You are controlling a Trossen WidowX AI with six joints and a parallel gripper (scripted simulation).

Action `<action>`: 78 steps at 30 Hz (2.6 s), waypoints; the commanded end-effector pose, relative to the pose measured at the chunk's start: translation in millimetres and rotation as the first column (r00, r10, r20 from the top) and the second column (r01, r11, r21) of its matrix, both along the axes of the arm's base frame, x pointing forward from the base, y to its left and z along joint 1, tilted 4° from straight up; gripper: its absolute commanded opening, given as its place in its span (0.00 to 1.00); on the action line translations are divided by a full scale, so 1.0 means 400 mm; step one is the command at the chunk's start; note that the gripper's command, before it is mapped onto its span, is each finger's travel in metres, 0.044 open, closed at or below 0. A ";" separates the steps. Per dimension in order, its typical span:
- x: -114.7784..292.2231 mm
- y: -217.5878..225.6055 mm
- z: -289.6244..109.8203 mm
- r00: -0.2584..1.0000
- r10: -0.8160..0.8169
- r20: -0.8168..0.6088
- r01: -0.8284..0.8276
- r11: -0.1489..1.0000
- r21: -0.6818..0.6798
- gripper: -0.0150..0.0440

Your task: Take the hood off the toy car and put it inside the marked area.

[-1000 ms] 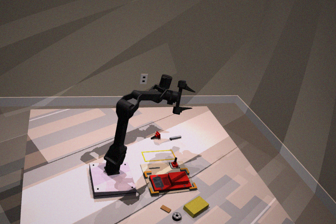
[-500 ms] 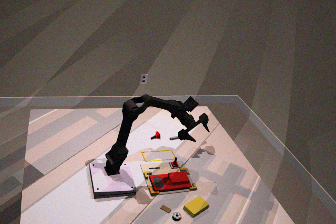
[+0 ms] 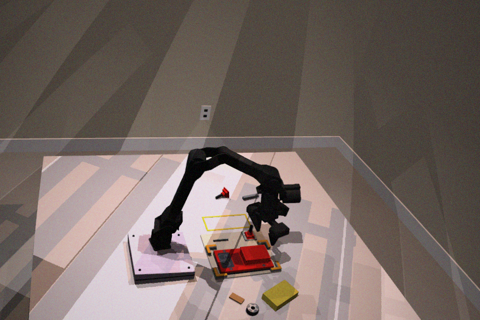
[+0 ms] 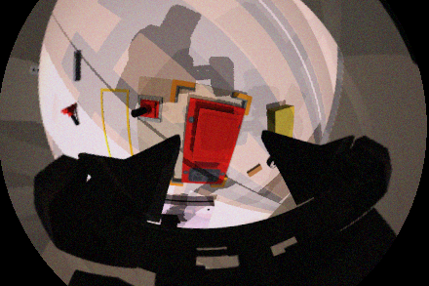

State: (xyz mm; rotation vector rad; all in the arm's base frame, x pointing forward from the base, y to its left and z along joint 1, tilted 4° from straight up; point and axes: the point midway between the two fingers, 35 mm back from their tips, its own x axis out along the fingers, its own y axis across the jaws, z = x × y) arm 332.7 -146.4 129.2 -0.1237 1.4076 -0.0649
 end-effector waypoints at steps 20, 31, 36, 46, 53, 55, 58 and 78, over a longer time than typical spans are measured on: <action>-0.064 -0.018 -0.032 0.973 -0.216 -0.079 0.225 0.965 0.135 1.00; -0.061 -0.019 -0.052 0.973 -0.216 -0.079 0.225 0.965 0.135 1.00; -0.060 -0.019 -0.062 0.973 -0.216 -0.079 0.225 0.965 0.135 1.00; -0.060 -0.020 -0.080 0.973 -0.216 -0.079 0.225 0.965 0.135 1.00; -0.060 -0.020 -0.093 0.973 -0.216 -0.079 0.225 0.965 0.135 1.00; -0.060 -0.020 -0.096 0.973 -0.216 -0.079 0.225 0.965 0.135 1.00; -0.060 -0.021 -0.102 0.973 -0.216 -0.079 0.225 0.965 0.135 1.00; -0.060 -0.022 -0.138 0.973 -0.216 -0.079 0.225 0.965 0.135 1.00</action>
